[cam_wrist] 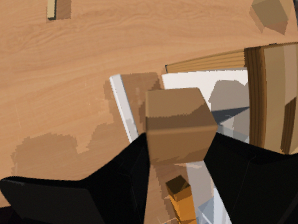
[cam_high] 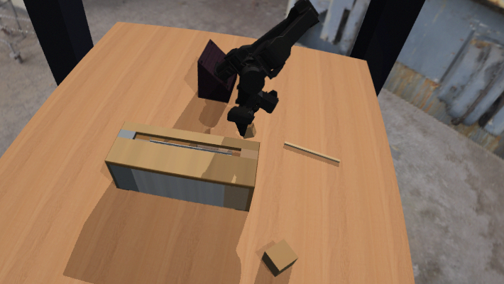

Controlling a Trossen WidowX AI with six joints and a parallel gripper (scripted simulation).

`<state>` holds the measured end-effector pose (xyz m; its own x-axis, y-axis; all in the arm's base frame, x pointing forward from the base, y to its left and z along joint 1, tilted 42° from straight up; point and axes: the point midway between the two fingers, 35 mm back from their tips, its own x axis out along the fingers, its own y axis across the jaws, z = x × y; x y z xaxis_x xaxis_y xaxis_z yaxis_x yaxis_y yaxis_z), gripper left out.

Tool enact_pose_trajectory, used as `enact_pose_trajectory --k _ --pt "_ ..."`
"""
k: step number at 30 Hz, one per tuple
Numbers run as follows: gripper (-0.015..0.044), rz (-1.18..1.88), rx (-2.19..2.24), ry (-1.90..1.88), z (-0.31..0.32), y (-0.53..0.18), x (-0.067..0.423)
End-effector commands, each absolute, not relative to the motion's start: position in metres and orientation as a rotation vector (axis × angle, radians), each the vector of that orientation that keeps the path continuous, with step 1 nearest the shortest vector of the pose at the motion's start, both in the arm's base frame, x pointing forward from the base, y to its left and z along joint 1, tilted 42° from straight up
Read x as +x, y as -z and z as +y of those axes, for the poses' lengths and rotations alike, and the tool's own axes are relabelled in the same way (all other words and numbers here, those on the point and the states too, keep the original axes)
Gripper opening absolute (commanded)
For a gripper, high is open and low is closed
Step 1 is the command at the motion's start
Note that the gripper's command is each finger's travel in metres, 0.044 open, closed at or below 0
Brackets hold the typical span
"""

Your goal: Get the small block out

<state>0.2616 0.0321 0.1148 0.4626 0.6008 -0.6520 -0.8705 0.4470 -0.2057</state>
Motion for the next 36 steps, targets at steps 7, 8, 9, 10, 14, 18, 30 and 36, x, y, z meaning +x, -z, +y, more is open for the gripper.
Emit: enact_pose_trajectory --k 7,8,9,10,14,18,30,36 --pt "0.0 0.696 -0.206 -0.839 0.027 -0.122 0.258" --pt "0.0 0.712 -0.168 -0.825 0.026 -0.122 0.257" --pt "0.0 0.727 -0.131 -0.812 0.026 -0.123 0.257" --pt "0.0 0.742 -0.093 -0.798 0.026 -0.123 0.256" --pt "0.0 0.802 0.057 -0.74 0.024 -0.125 0.254" --pt "0.0 0.858 0.207 -0.679 0.022 -0.126 0.252" --pt "0.0 1.008 0.658 -0.478 0.017 -0.132 0.246" --pt "0.0 1.072 0.883 -0.368 0.015 -0.135 0.244"
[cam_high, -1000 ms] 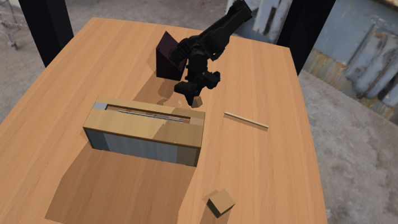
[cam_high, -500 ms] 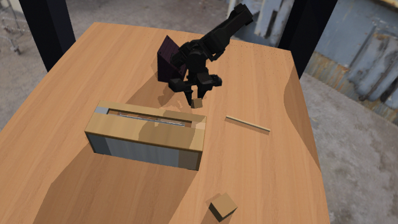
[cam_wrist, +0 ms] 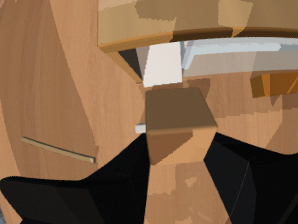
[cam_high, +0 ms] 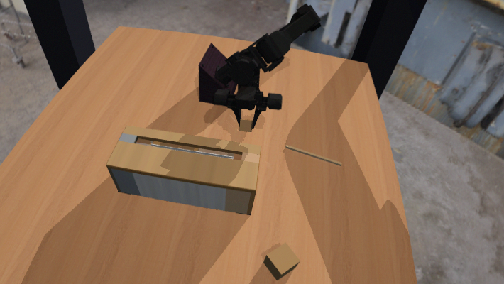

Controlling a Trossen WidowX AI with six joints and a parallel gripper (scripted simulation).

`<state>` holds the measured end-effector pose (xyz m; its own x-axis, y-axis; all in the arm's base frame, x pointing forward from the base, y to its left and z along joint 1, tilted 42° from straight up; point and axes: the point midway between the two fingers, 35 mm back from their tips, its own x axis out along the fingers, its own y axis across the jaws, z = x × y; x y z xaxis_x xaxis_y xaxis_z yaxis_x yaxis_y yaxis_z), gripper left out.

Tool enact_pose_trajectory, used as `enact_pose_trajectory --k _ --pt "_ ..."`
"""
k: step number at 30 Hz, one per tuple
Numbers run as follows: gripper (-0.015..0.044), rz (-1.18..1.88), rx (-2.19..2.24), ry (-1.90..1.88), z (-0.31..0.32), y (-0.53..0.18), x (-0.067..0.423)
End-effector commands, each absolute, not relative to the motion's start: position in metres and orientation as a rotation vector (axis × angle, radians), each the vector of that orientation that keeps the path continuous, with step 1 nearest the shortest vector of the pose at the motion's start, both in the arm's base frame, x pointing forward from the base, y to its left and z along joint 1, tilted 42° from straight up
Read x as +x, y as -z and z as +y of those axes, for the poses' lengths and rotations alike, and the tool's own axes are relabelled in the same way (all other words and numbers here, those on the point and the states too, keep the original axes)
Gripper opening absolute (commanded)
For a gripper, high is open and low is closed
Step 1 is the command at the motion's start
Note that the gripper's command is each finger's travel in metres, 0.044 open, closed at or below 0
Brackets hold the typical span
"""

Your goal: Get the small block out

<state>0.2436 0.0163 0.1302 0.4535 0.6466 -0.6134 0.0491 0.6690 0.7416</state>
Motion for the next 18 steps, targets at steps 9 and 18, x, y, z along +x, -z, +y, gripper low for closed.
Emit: enact_pose_trajectory --k 9,18 --pt "0.0 1.154 1.219 -0.189 0.0116 -0.1399 0.2393" --pt "0.0 1.217 1.553 0.007 0.0085 -0.1452 0.2353"
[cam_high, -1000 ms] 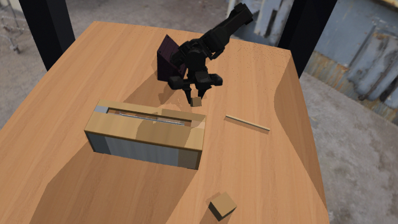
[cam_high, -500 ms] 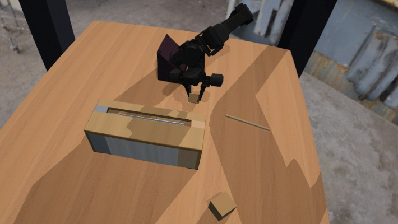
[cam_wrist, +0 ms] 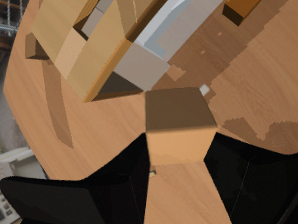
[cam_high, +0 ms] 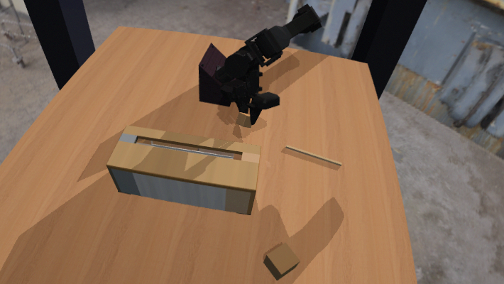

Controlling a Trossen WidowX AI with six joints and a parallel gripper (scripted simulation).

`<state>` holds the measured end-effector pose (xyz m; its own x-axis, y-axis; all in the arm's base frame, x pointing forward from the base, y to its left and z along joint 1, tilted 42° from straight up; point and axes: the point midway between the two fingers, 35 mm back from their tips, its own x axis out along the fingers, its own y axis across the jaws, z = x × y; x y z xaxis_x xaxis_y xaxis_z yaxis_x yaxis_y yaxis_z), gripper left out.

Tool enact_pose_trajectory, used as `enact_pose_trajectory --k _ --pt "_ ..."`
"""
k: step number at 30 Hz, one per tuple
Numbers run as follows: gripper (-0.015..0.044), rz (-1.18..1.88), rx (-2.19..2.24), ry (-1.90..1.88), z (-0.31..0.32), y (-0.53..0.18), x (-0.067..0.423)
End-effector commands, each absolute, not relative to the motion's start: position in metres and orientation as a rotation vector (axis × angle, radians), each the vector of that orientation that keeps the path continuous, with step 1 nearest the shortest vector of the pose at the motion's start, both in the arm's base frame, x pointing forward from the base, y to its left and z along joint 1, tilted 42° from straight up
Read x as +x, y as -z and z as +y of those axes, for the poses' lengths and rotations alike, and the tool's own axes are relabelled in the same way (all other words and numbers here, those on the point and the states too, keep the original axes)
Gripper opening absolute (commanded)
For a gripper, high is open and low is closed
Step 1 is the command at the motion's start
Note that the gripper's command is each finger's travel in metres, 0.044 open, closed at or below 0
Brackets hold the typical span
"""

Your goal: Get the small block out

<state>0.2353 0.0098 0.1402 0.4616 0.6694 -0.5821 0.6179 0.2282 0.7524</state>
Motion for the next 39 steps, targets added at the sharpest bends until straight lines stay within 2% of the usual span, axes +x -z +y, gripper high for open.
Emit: enact_pose_trajectory --k 1,39 --pt "0.0 1.223 1.59 0.029 0.008 -0.146 0.235" --pt "0.0 1.238 2.925 1.092 -0.004 -0.172 0.22"
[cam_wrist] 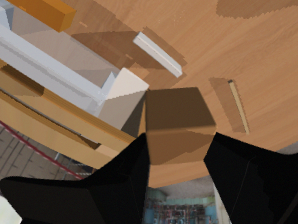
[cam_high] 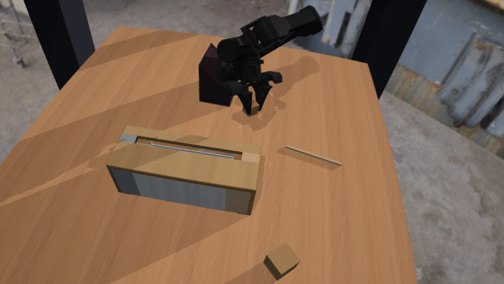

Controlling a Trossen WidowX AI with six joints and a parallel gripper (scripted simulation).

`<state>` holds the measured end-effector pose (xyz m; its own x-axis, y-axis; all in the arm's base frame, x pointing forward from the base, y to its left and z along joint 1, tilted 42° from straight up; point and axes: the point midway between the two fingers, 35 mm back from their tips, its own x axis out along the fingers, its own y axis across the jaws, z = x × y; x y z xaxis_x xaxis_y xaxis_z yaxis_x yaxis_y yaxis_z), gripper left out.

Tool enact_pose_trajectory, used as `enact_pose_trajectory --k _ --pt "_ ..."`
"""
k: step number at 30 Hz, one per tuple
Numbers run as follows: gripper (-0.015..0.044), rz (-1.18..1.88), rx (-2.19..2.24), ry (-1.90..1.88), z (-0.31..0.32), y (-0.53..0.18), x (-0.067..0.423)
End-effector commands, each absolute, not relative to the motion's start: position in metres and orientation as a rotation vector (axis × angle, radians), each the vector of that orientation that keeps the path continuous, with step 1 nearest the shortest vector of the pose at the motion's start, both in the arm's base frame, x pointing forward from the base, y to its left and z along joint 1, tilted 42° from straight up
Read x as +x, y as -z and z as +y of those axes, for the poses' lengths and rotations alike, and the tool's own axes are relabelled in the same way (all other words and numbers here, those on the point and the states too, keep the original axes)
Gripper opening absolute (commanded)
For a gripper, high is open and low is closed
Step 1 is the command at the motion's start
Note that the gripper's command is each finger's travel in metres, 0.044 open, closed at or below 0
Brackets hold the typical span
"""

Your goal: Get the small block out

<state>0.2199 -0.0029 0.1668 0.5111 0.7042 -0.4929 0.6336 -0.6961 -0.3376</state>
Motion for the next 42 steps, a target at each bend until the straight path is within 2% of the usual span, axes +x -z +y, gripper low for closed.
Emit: enact_pose_trajectory --k 1,6,42 --pt "0.0 -1.047 -2.515 -0.959 -0.0045 -0.1728 0.2196" --pt "0.0 -0.943 -2.4 -0.981 -0.0056 -0.1755 0.2184" --pt "0.0 -0.943 -2.4 -0.981 -0.0056 -0.1755 0.2184"
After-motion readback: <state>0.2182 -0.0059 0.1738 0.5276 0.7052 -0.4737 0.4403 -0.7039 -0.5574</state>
